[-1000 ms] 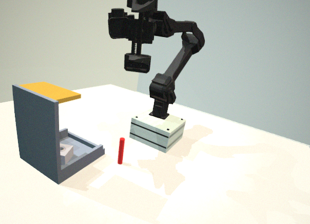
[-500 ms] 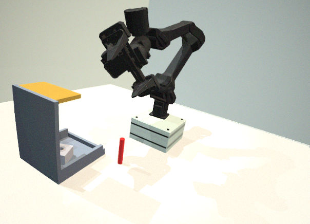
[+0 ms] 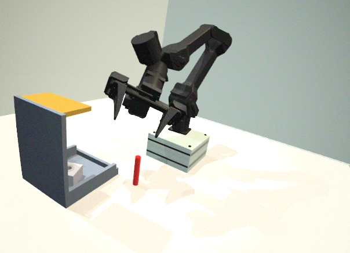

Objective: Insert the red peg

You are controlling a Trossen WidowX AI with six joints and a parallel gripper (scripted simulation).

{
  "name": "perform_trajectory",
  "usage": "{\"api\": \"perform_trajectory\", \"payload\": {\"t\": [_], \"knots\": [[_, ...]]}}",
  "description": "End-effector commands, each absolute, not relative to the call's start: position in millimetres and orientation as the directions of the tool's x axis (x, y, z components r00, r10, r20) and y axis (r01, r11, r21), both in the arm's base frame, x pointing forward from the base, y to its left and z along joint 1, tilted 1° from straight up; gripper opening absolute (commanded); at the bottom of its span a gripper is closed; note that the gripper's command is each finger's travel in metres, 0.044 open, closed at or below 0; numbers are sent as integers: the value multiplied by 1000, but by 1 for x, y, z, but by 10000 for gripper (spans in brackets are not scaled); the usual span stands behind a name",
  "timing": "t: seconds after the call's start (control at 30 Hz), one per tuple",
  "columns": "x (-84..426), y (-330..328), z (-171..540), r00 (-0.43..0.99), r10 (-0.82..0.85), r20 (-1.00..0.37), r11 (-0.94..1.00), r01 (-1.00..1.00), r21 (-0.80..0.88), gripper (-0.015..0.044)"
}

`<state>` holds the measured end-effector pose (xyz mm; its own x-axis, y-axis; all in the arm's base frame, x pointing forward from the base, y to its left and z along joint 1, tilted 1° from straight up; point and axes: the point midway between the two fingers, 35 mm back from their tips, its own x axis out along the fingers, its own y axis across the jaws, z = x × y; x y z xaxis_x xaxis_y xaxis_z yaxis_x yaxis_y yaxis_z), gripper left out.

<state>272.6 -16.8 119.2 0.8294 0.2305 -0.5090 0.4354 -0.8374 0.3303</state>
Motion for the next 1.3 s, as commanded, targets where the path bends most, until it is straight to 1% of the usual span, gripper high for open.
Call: {"api": "perform_trajectory", "payload": {"t": [0.0,0.2,0.4,0.67,0.7,1.27], "knots": [[264,-17,97,799,226,-558,-893,398,208,440],[250,-17,69,754,225,-617,-954,299,18,440],[248,-17,66,749,225,-624,-959,285,-3,440],[252,-24,66,749,224,-624,-959,285,-2,230],[252,-24,66,749,224,-624,-959,285,-2,220],[256,-23,55,749,224,-624,-959,285,-2,220]]}}
